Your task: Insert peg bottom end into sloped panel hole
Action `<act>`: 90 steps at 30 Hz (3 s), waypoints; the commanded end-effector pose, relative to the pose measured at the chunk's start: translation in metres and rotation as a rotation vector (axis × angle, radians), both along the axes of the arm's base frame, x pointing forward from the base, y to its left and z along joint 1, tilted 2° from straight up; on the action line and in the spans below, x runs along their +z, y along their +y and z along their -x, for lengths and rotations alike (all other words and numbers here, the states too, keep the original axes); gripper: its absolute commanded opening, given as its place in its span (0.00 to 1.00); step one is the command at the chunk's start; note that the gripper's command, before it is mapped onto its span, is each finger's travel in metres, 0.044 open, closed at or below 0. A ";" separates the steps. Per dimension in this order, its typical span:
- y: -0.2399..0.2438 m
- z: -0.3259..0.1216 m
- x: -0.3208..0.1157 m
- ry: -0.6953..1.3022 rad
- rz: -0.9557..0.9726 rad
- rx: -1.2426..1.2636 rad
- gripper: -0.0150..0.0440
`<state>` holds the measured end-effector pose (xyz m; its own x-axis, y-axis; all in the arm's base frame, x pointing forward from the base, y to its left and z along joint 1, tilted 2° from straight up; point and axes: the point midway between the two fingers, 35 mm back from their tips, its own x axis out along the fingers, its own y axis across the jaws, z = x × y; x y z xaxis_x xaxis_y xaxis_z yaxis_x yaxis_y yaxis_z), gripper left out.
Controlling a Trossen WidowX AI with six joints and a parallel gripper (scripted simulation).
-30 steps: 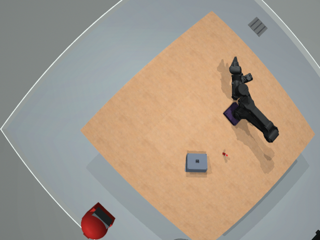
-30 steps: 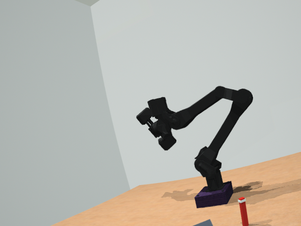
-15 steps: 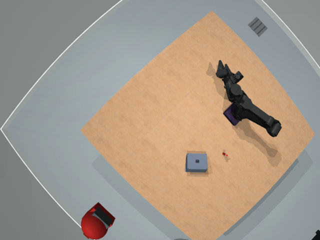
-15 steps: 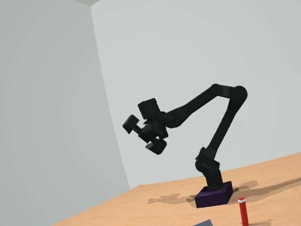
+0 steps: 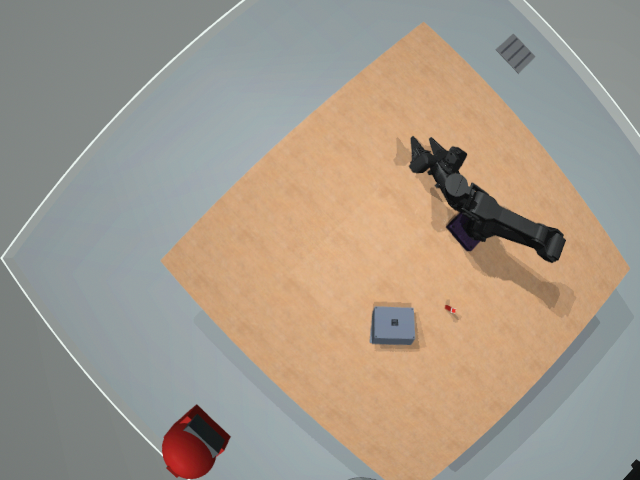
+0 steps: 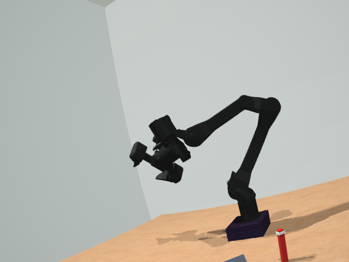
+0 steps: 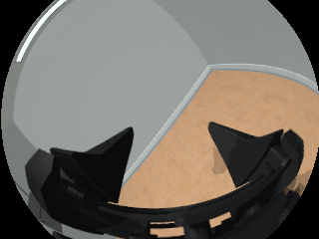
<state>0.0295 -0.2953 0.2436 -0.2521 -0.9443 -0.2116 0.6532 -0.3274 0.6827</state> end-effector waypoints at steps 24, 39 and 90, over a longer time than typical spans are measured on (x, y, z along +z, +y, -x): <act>0.021 -0.125 -0.034 0.296 -0.249 0.522 1.00; 0.057 -0.184 -0.054 0.480 -0.346 0.809 1.00; 0.261 -0.284 -0.113 1.201 -0.451 1.765 1.00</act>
<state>0.3103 -0.0499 0.1351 0.4518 -0.2721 -0.8496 0.3896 0.9169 -0.0864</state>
